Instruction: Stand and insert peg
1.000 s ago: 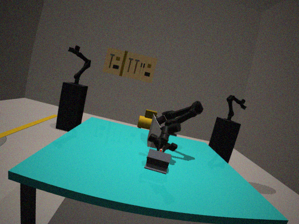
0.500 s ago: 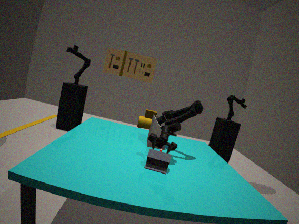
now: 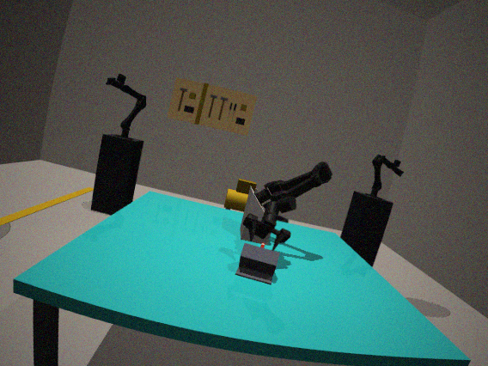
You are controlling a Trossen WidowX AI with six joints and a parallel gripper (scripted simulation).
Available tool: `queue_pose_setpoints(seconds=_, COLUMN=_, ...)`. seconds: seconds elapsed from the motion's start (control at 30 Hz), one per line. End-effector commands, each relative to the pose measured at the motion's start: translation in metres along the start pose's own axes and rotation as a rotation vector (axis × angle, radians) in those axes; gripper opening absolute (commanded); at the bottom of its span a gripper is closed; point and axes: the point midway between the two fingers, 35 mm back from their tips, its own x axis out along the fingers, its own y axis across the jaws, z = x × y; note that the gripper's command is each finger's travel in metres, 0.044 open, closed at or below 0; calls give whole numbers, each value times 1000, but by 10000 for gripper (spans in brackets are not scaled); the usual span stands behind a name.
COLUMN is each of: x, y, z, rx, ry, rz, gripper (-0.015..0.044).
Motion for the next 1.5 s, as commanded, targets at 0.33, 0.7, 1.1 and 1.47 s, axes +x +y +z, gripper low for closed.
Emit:
queue_pose_setpoints(seconds=0.33, x=-16, y=-2, z=-3, rx=-5, ry=0, rz=-3, gripper=440)
queue_pose_setpoints(seconds=0.7, x=-27, y=-1, z=-5, rx=-4, ry=-1, rz=-1, gripper=440)
queue_pose_setpoints(seconds=1.1, x=-39, y=-1, z=-6, rx=-2, ry=-2, rz=1, gripper=440)
queue_pose_setpoints(seconds=1.47, x=-50, y=0, z=-6, rx=0, ry=-3, rz=2, gripper=440)
